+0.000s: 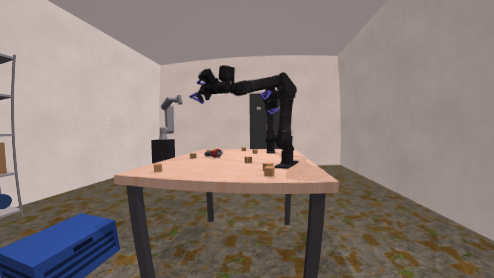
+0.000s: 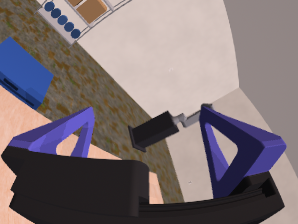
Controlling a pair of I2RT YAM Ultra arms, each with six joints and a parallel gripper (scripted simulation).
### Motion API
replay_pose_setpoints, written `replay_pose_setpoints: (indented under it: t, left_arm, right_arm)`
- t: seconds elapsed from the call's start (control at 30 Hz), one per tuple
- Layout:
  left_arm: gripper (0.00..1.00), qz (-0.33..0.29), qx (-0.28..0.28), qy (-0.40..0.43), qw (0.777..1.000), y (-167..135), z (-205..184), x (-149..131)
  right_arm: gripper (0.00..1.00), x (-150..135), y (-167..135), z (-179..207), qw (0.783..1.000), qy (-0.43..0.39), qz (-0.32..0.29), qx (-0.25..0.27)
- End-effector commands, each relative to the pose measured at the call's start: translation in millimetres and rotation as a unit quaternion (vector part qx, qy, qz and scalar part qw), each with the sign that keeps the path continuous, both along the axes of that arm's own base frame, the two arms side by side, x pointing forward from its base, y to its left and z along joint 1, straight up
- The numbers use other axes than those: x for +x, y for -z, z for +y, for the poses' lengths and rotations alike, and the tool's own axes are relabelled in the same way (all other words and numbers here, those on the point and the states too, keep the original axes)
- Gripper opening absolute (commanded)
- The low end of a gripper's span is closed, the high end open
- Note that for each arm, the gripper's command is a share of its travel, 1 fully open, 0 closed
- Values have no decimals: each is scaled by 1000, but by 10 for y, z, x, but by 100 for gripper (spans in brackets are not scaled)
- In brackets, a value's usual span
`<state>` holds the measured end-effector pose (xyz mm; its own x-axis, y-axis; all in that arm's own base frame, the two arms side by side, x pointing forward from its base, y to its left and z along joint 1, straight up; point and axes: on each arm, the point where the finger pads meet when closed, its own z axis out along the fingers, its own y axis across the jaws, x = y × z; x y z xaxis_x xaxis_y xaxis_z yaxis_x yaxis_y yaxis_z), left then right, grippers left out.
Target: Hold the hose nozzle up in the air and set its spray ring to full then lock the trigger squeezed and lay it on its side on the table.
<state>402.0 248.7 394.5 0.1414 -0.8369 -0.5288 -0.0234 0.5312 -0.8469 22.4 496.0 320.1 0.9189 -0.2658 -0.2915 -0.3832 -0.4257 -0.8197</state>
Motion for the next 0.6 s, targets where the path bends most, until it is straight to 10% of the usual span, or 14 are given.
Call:
replay_pose_setpoints:
  t: [0.0, 0.57]
  left_arm:
    - [100, -24, 53, -8, 998, -382, -151, -57]
    - [100, 2, 107, -3, 994, -231, -522, 67]
  right_arm:
    - [100, 177, -177, -62, 999, 28, 26, 33]
    - [100, 1199, -343, -405, 977, 169, 95, 90]
